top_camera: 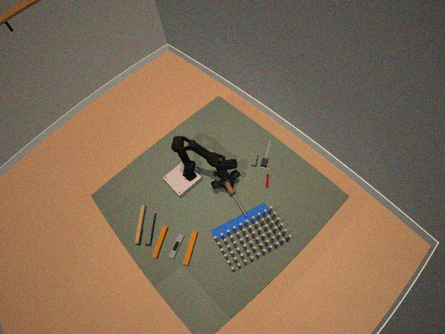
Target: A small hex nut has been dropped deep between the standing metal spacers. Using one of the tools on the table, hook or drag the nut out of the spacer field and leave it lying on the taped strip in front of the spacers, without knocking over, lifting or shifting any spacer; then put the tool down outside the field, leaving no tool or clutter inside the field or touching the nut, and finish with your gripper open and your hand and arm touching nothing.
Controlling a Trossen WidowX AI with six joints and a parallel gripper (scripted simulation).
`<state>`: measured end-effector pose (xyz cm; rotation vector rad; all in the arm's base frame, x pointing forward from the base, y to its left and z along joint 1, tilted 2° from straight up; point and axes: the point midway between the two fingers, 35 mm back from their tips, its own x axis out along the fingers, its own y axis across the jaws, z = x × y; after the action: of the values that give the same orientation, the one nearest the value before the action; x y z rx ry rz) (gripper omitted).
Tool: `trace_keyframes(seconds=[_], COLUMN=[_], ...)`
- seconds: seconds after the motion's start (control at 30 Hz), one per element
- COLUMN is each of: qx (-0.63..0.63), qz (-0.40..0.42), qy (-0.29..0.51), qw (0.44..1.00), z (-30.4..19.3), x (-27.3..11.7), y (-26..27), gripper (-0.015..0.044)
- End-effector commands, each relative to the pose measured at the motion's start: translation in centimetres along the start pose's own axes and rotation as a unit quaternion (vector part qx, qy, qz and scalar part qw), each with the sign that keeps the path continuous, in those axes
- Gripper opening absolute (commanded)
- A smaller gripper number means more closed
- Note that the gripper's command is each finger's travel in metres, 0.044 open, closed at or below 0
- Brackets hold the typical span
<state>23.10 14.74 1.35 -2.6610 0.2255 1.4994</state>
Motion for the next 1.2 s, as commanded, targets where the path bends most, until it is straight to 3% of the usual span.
trace_keyframes(seconds=[0.0, 0.83, 0.9, 1.17], qx=[0.004, 0.004, 0.0, -0.071], qz=[0.0, -0.001, 0.003, -0.045], qy=[0.006, 0.007, 0.002, 0.001], qw=[1.0, 1.0, 1.0, 0.996], z=[0.0, -7.4, -6.6, -4.9], x=[-0.7, -10.8, -9.7, -11.3], y=[0.1, -0.3, -0.4, -4.1], gripper=[0.0, 0.0, 0.0, 0.0])
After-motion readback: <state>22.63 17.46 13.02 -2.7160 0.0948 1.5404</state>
